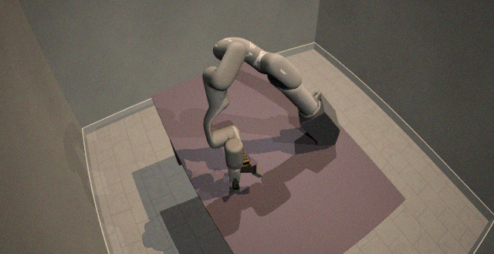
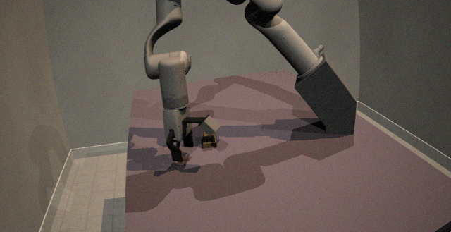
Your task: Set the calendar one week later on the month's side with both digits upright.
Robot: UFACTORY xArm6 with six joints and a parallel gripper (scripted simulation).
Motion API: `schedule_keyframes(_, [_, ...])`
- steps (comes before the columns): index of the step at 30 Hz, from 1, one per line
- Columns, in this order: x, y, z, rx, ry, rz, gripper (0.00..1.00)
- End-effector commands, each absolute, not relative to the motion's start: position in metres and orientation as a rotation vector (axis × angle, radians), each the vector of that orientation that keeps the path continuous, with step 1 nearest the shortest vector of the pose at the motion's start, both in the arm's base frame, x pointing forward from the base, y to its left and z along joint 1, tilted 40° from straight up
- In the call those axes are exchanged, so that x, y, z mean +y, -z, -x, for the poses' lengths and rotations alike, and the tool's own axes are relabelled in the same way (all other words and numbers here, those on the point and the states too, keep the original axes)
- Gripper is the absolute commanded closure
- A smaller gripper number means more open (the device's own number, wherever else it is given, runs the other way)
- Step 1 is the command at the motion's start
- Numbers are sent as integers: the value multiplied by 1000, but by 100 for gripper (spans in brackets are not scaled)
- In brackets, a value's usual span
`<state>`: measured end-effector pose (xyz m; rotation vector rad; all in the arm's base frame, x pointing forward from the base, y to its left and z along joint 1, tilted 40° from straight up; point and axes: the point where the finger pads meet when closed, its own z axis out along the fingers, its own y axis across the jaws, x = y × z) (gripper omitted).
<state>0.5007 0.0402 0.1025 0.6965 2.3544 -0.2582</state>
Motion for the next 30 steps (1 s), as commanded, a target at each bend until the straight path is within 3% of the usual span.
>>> schedule_keyframes(1, [41,-104,-501,2353,256,-696,0])
schedule_keyframes(30, [41,-104,-501,2353,256,-696,0])
